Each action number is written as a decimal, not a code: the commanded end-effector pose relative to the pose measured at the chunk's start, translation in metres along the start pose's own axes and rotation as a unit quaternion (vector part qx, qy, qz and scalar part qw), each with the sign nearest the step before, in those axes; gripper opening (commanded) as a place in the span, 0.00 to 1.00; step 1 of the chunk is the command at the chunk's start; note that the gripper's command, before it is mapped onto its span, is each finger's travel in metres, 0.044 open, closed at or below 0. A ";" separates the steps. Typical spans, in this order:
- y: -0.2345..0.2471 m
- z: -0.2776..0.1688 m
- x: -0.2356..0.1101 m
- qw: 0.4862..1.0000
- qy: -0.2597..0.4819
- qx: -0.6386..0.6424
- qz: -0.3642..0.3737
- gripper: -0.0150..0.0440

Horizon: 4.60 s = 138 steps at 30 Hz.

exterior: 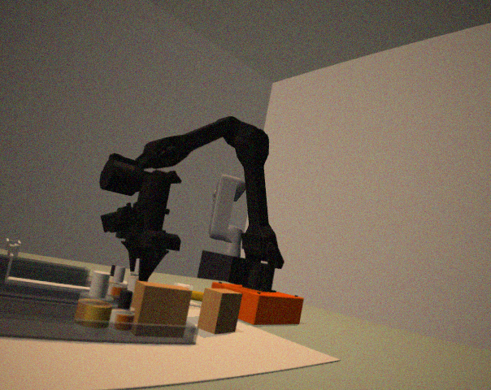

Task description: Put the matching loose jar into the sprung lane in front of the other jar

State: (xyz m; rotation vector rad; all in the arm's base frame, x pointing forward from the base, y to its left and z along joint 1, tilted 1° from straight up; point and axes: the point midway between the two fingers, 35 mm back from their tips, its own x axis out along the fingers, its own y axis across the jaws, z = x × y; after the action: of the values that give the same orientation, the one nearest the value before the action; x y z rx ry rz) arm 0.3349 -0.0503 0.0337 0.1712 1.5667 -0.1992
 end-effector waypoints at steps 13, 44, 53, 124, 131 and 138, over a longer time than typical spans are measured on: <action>0.000 0.013 -0.006 1.000 -0.017 -0.002 0.000 0.25; 0.000 0.013 -0.004 1.000 -0.017 -0.002 0.000 0.25; 0.000 0.013 -0.003 1.000 -0.017 -0.002 0.000 0.25; 0.000 0.017 0.006 1.000 -0.017 -0.002 0.000 0.25; 0.000 0.017 0.009 1.000 -0.017 -0.002 0.000 0.25; 0.000 0.017 0.011 1.000 -0.017 -0.002 0.000 0.25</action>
State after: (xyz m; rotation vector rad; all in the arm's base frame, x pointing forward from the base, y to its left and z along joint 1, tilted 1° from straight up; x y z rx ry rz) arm 0.3446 -0.0528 0.0223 0.1710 1.5604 -0.1993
